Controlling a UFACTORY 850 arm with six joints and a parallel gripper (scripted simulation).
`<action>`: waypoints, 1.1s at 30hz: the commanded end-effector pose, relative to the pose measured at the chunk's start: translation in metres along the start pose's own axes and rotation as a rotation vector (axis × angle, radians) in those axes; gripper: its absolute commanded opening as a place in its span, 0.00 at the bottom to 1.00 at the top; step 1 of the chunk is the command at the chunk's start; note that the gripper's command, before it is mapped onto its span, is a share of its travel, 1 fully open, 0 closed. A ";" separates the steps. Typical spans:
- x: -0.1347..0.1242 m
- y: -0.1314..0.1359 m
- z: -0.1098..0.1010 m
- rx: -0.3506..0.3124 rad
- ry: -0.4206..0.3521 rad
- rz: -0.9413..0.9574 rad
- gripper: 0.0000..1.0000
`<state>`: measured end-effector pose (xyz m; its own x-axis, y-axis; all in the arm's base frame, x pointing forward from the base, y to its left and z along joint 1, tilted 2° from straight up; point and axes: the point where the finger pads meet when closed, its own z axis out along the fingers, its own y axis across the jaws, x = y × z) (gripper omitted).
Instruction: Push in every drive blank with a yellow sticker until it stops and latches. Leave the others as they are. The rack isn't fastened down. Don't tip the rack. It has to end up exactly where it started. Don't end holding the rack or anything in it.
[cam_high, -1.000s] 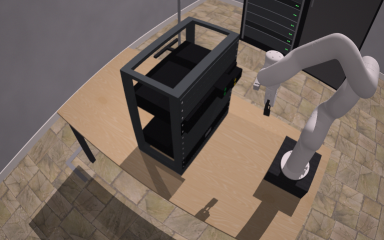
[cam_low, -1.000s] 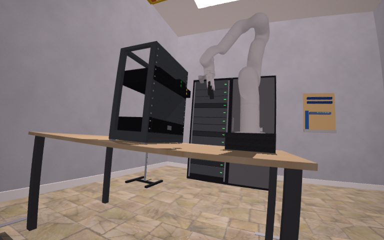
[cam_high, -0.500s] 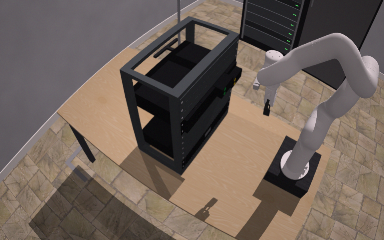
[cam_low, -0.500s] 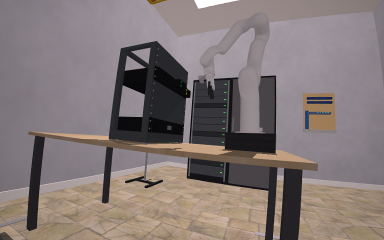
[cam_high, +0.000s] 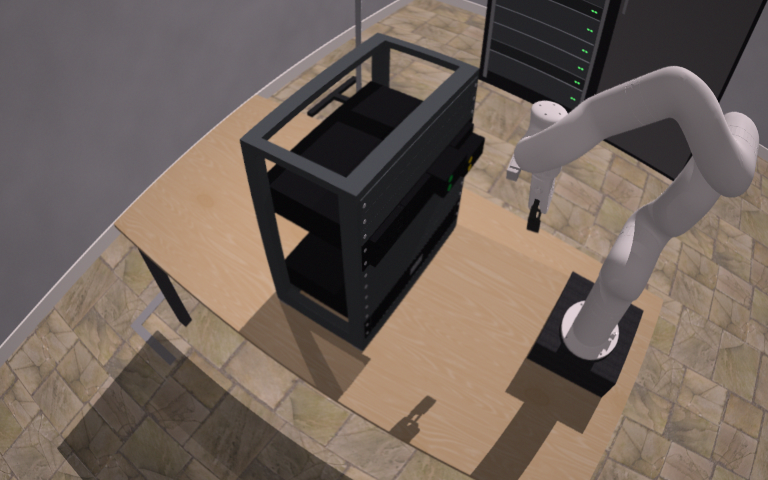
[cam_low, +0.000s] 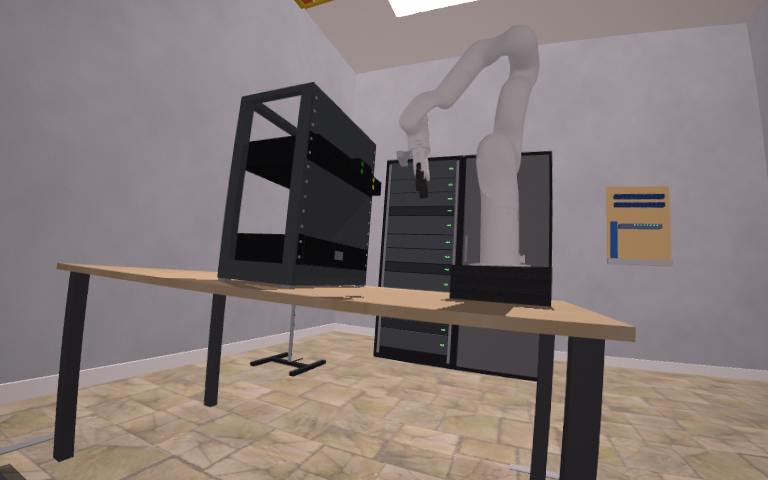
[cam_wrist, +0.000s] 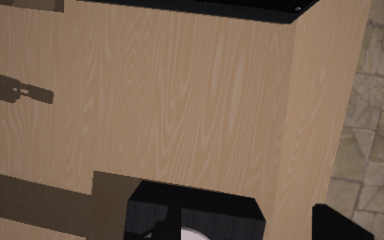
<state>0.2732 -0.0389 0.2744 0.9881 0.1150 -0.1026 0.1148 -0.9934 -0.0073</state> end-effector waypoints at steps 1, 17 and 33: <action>0.001 0.000 -0.001 0.000 0.002 0.000 1.00; 0.001 0.000 -0.001 0.000 0.002 0.000 1.00; -0.004 0.003 0.002 -0.019 -0.019 -0.006 1.00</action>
<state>0.2699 -0.0414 0.2730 0.9861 0.1189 -0.1161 0.1202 -0.9927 0.0041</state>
